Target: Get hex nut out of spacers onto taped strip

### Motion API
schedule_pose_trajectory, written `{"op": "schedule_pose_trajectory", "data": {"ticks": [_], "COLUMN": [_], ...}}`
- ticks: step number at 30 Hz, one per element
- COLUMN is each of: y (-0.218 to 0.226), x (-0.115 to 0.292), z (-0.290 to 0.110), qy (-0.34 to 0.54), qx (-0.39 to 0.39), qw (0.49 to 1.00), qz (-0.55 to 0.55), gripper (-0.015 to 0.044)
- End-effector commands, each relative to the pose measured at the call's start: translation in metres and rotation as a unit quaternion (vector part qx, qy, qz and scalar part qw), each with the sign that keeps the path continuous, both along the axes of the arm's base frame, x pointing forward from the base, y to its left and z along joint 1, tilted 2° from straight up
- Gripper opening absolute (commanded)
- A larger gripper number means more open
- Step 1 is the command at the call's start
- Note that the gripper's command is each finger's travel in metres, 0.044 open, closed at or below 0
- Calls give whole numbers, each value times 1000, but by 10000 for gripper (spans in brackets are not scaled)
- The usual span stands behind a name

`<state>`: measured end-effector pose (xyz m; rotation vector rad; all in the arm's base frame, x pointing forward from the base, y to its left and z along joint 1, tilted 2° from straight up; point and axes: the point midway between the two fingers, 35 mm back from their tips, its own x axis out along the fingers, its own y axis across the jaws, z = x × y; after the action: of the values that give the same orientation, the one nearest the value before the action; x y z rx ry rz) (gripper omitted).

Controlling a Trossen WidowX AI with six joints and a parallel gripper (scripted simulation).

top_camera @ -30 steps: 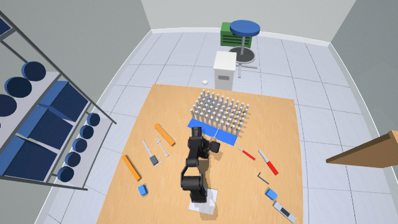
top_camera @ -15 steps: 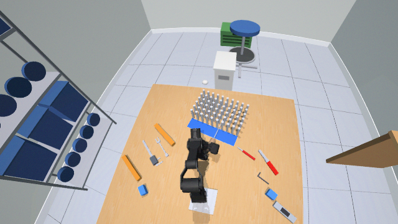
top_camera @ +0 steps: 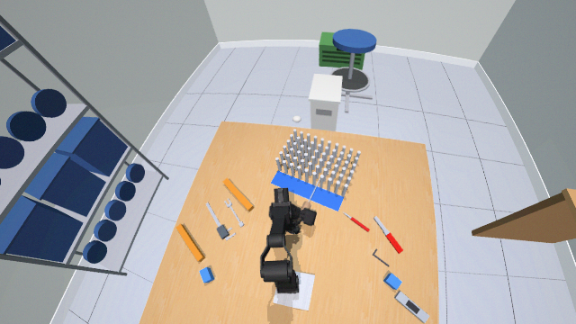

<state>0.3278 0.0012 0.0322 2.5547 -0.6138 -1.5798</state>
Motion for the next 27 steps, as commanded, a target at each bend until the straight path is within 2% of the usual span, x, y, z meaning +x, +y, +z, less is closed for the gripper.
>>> {"op": "schedule_pose_trajectory", "data": {"ticks": [1,27], "y": [1,7], "x": [-4,-24], "z": [0,0], "qy": [0,1], "qx": [-2,-2], "qw": [1000,1000], "qz": [-1,-1], "gripper": [0,0]}}
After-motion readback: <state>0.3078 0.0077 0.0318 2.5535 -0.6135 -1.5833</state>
